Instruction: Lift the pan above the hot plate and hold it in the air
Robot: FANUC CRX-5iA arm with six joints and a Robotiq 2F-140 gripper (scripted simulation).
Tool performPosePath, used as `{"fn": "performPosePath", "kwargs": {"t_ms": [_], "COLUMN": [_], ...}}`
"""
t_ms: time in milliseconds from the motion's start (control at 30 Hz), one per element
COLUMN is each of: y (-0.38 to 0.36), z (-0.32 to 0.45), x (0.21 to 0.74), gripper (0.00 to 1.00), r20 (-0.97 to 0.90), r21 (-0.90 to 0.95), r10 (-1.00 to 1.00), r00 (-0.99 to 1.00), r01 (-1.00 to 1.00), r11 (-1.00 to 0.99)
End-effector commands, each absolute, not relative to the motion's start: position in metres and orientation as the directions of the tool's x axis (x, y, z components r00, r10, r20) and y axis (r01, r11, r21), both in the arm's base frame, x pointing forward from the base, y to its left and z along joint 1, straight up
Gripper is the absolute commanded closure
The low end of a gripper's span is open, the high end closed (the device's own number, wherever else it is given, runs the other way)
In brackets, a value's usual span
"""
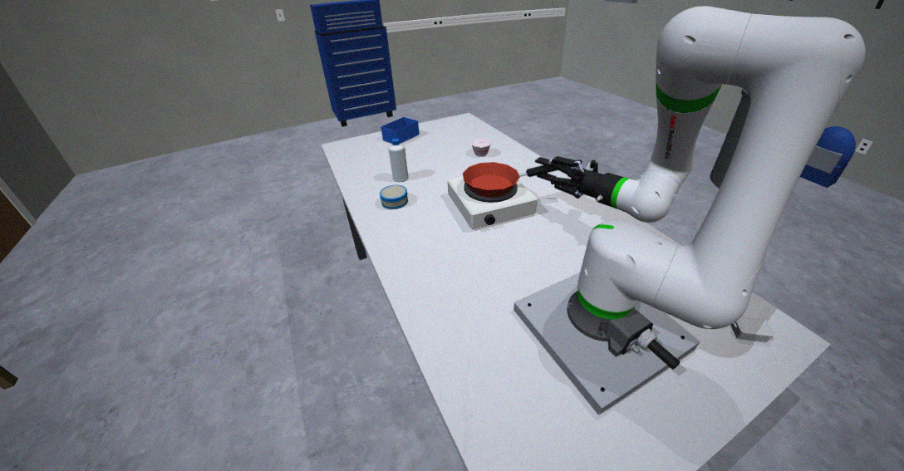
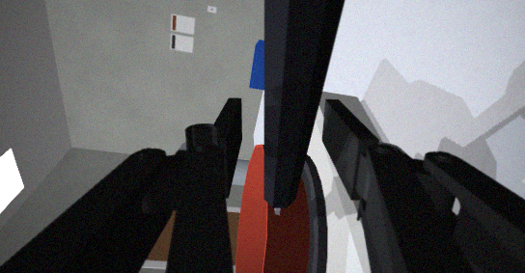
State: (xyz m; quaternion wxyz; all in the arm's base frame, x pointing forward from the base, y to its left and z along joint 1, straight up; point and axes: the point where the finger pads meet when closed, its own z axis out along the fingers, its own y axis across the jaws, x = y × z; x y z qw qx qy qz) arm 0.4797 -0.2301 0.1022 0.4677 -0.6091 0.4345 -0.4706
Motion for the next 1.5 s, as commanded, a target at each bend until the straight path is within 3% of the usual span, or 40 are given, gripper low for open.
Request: {"fn": "performPosePath", "kwargs": {"t_ms": [0,33,67,1467], "y": [-0.2304,-0.2304,-0.2304,-0.2304], "z": [0.1028,0.1028,0.1028,0.1032], "x": [0.4799,0.4799,0.4799,0.4799], "gripper": [0.59,0.59,0.9,0.9], "r20": [0.168,0.168,0.168,0.168], "r21": [-0.979,-0.979,-0.979,-0.979], "r10": [-0.969,-0.969,-0.969,-0.969], "r00": [0.179,0.179,0.179,0.179], "r01": [-0.088,-0.088,-0.088,-0.088], "r11": [-0.186,-0.186,-0.186,-0.186]}}
